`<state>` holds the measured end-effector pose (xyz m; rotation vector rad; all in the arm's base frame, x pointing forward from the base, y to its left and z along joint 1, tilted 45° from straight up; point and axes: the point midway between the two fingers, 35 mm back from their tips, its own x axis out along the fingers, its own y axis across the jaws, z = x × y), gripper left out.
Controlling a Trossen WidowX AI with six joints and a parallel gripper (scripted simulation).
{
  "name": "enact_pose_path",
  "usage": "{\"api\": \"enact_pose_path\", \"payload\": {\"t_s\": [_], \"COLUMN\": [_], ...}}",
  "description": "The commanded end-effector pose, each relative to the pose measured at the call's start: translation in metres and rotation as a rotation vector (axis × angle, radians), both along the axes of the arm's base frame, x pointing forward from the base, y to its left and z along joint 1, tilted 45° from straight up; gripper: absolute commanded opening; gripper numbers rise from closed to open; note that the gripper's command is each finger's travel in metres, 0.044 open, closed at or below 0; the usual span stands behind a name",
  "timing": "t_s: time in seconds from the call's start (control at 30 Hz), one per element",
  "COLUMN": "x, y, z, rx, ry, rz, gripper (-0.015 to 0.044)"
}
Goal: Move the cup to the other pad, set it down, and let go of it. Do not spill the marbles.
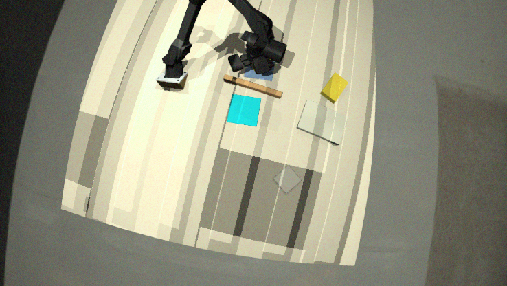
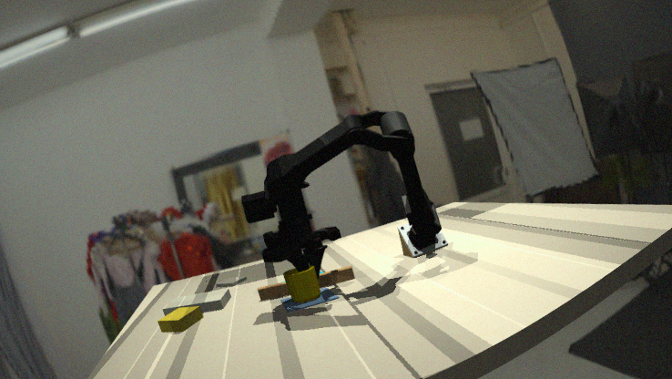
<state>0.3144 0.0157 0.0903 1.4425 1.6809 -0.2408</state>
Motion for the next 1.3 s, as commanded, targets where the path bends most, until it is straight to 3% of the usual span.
{"api": "enact_pose_path", "payload": {"t_s": [0.0,0.33,1.27], "x": [0.000,0.000,-0.006], "y": [0.000,0.000,-0.036], "z": [0.000,0.000,0.036], "rx": [0.000,0.000,0.010], "ry": [-0.001,-0.001,0.009], "rz": [0.000,0.000,-0.009], "gripper": [0.0073,0.0000,0.0000]}}
